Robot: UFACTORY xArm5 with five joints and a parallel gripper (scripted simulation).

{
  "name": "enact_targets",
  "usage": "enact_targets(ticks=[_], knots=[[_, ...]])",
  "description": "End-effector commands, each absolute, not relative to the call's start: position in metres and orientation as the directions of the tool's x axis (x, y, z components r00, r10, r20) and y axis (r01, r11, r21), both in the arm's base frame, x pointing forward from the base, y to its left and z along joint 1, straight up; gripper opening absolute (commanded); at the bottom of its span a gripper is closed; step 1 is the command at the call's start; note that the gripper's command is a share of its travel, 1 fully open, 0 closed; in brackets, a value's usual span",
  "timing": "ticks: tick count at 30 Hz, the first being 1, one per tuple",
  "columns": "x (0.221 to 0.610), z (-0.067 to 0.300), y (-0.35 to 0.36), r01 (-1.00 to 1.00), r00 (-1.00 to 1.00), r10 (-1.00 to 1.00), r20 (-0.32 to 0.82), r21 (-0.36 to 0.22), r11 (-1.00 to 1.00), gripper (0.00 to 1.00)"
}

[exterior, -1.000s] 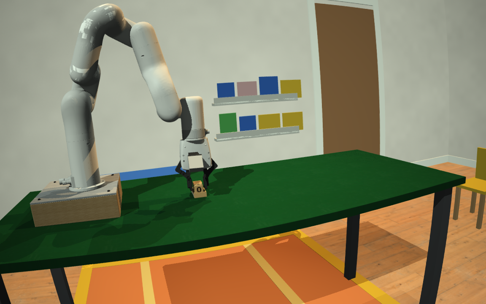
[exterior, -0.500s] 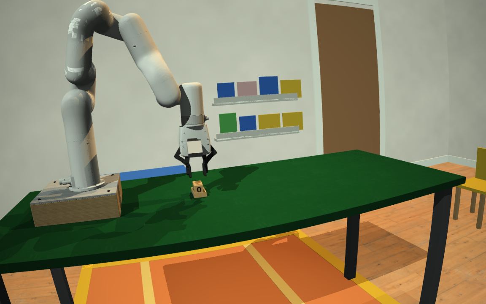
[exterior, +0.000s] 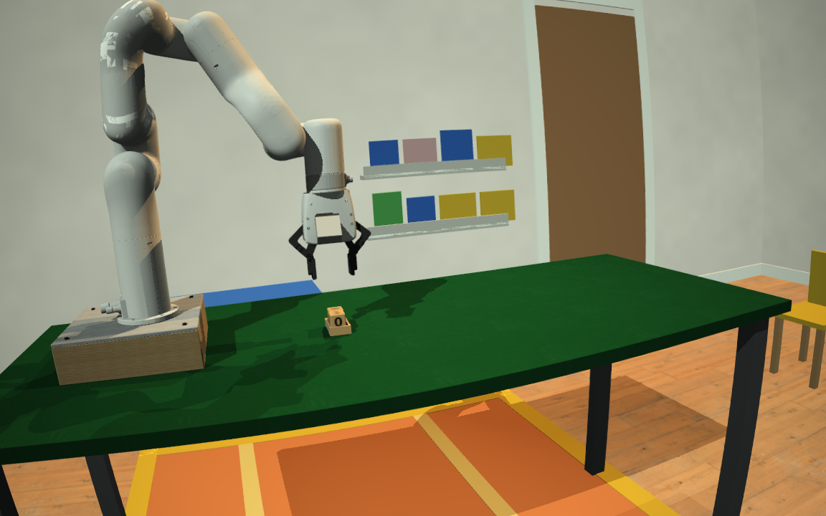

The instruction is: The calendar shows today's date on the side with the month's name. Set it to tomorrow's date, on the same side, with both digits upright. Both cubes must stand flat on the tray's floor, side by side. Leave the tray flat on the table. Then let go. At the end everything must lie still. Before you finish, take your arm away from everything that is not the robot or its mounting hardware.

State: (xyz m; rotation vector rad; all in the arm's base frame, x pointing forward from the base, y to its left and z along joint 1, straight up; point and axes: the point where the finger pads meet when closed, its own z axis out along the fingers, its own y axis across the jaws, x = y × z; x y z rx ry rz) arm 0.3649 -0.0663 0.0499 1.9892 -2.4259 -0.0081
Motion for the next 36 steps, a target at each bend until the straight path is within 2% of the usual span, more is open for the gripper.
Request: enact_targets(ticks=[1, 21, 27, 36], knots=[[0.366, 0.053, -0.067, -0.981, -0.196, -0.981, 0.000, 0.004, 0.196, 1.00], [0.366, 0.055, -0.067, -0.981, -0.196, -0.981, 0.000, 0.004, 0.196, 1.00], [0.366, 0.064, -0.067, -0.981, -0.196, -0.981, 0.000, 0.004, 0.196, 1.00], [0.366, 0.099, -0.067, -0.981, -0.196, -0.981, 0.000, 0.004, 0.196, 1.00]])
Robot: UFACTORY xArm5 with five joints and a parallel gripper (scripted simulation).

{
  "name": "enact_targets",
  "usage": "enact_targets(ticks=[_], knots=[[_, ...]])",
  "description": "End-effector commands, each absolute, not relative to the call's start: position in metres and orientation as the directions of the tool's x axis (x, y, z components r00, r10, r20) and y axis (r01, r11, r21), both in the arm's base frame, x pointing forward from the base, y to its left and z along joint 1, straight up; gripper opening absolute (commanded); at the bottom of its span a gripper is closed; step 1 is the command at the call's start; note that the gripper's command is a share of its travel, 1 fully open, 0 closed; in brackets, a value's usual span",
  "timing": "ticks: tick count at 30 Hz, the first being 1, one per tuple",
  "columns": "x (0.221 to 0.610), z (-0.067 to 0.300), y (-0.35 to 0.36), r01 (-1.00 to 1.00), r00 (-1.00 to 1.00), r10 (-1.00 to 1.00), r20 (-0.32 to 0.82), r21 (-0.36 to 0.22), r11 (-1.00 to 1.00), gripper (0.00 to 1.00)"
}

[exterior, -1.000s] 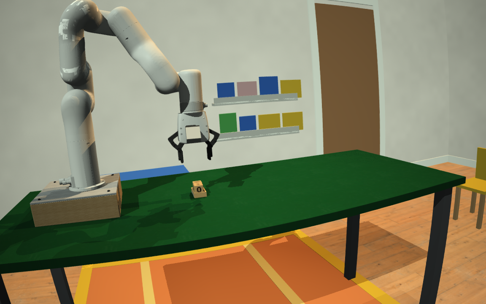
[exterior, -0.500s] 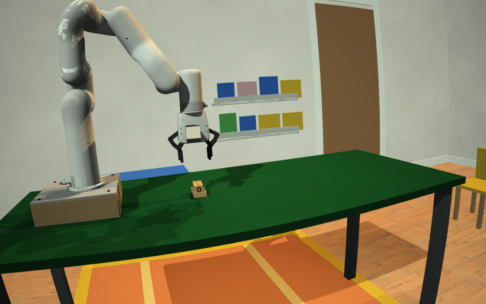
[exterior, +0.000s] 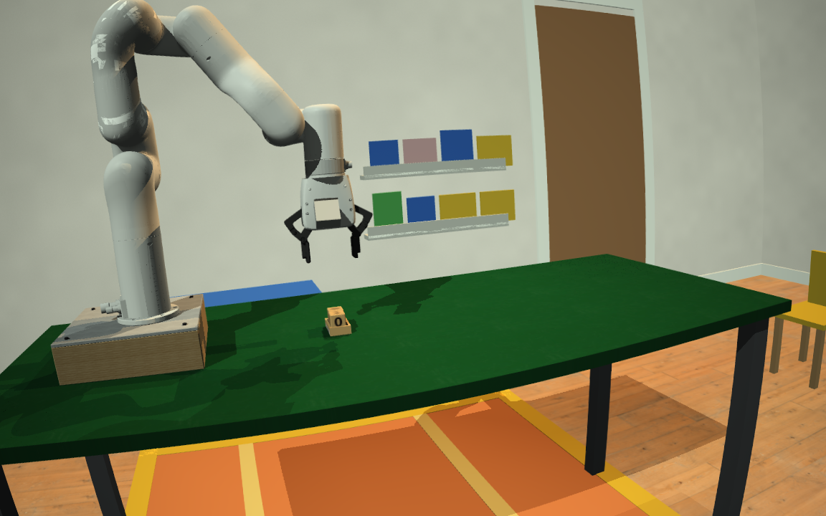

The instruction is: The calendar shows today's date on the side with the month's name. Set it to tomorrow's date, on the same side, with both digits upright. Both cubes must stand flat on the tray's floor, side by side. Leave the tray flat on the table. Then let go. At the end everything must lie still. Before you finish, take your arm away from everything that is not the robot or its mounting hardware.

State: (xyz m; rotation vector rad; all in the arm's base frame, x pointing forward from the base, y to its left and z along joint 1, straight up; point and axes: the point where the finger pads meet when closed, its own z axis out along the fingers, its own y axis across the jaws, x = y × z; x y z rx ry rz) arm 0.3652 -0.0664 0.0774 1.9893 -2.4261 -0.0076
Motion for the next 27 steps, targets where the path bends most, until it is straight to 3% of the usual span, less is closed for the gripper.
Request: enact_targets(ticks=[1, 27], knots=[[0.366, 0.103, -0.067, -0.981, -0.196, -0.981, 0.000, 0.004, 0.196, 1.00], [0.366, 0.121, -0.067, -0.981, -0.196, -0.981, 0.000, 0.004, 0.196, 1.00]])
